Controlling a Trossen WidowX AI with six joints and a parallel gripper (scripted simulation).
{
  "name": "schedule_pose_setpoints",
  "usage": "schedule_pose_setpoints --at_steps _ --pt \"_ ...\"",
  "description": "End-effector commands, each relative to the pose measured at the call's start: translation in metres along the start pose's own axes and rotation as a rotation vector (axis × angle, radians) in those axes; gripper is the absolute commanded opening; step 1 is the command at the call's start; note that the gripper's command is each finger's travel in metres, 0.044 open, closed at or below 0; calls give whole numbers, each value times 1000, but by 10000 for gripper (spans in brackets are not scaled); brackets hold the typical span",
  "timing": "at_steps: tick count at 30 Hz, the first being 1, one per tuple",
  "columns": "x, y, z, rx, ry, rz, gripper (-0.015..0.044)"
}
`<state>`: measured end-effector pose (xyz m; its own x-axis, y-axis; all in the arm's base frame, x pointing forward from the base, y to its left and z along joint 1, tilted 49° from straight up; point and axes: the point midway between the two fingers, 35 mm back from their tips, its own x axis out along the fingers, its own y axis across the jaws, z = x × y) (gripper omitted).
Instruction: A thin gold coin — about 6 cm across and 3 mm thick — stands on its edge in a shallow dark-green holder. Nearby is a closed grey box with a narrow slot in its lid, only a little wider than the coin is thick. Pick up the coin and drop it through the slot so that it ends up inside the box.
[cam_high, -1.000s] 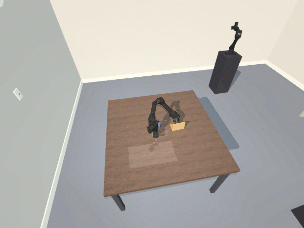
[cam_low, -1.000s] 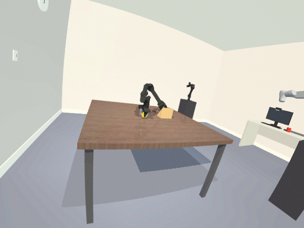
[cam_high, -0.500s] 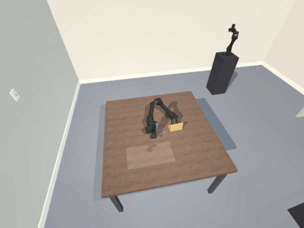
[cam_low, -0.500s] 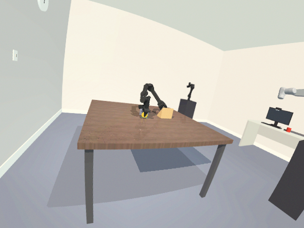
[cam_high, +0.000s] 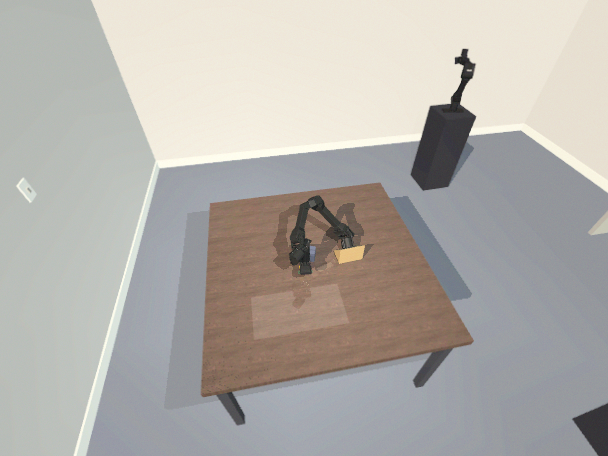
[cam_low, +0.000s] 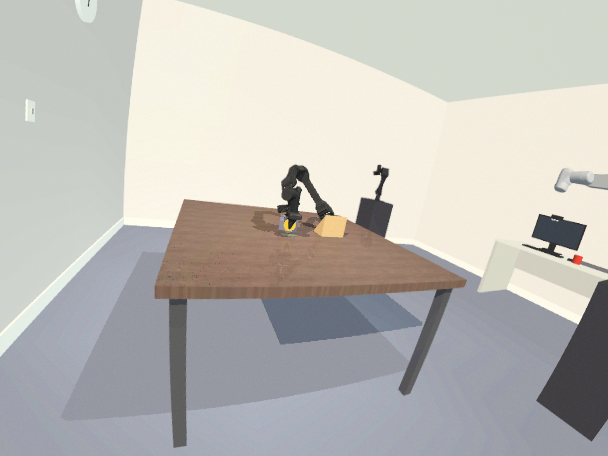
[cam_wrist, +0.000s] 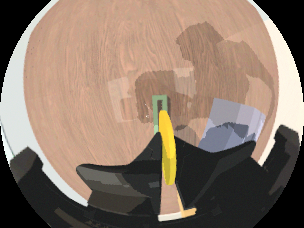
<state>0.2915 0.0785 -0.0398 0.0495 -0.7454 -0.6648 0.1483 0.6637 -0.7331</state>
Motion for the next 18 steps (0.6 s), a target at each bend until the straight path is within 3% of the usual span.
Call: schedule_pose_setpoints --at_steps 1,18 --pt "-13 1 1 7 -2 6 0" --pt "-56 -1 -1 9 -2 5 0"
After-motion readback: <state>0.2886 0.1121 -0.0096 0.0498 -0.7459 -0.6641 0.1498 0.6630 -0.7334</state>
